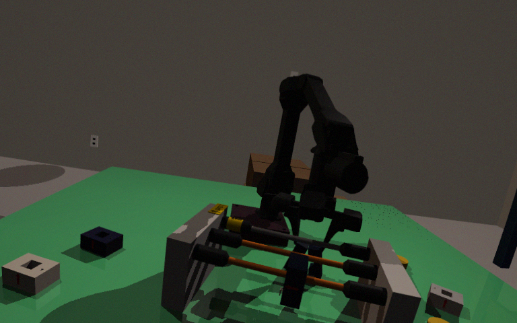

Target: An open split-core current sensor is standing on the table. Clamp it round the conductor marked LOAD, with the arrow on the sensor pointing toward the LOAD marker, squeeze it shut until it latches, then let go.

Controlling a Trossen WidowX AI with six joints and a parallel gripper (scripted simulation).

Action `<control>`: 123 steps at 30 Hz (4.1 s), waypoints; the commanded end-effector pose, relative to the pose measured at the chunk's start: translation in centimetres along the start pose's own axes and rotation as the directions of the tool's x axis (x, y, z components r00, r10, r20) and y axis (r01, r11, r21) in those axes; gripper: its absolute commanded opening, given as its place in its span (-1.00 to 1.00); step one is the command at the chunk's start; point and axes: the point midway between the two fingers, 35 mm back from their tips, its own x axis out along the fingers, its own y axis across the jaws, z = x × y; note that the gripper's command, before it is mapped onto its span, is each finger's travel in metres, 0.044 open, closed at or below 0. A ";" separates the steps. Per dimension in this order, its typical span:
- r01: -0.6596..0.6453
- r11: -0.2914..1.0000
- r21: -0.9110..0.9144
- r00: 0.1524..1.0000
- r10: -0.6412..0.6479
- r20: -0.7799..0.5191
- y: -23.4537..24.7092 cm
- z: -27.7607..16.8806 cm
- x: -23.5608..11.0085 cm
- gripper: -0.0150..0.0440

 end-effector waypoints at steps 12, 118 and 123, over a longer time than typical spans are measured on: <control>-0.005 1.000 0.002 1.000 0.005 -0.002 0.5 0.6 -5.3 -0.49; -0.001 0.154 0.988 1.000 0.001 0.001 0.7 4.5 -6.6 -0.49; -0.001 0.154 0.988 1.000 0.001 0.001 0.7 4.5 -6.6 -0.49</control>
